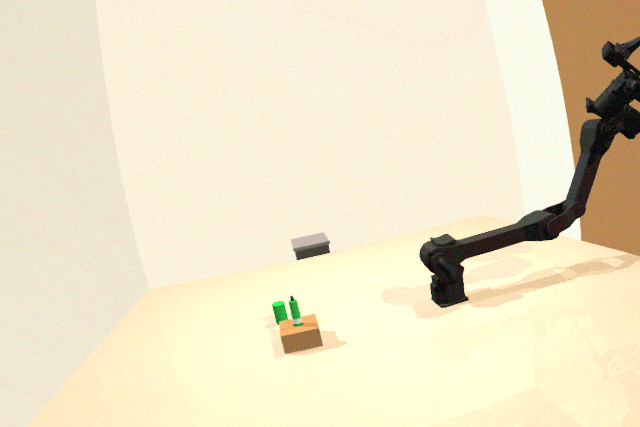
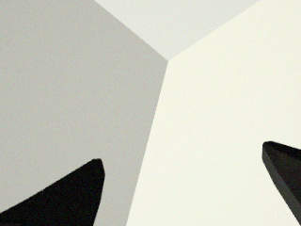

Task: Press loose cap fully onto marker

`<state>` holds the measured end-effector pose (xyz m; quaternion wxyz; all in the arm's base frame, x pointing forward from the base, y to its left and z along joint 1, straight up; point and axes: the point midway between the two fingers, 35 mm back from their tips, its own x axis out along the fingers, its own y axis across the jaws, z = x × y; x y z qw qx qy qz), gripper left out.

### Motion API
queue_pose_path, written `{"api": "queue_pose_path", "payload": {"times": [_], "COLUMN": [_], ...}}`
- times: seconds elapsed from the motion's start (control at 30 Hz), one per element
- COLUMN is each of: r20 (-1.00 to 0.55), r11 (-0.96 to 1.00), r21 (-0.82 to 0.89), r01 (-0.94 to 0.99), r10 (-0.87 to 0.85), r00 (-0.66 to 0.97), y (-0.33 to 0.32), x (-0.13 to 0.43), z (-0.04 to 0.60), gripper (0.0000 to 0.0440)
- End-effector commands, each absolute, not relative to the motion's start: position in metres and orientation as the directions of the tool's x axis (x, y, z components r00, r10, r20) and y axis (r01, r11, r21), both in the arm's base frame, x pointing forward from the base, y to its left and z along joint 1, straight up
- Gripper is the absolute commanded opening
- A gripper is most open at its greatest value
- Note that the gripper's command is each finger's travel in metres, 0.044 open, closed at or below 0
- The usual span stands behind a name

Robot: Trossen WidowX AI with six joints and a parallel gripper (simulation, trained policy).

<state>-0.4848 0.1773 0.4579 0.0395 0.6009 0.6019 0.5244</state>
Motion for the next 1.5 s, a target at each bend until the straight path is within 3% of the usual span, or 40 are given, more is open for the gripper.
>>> {"api": "queue_pose_path", "payload": {"times": [0.0,0.2,0.97,1.47], "r20": [0.588,0.618,0.65,0.615], "r11": [-0.276,-0.299,-0.418,-0.481], "r21": [0.67,0.614,0.395,0.252], "r01": [0.689,0.73,0.818,0.84], "r10": [0.764,0.758,0.757,0.749], "r00": [-0.265,-0.209,0.072,0.245], "y": [0.177,0.173,0.176,0.174], "x": [-0.482,-0.464,-0.379,-0.32], "z": [0.46,0.473,0.504,0.517], "gripper": [0.0375,0.0244,0.0314,0.0326]}}
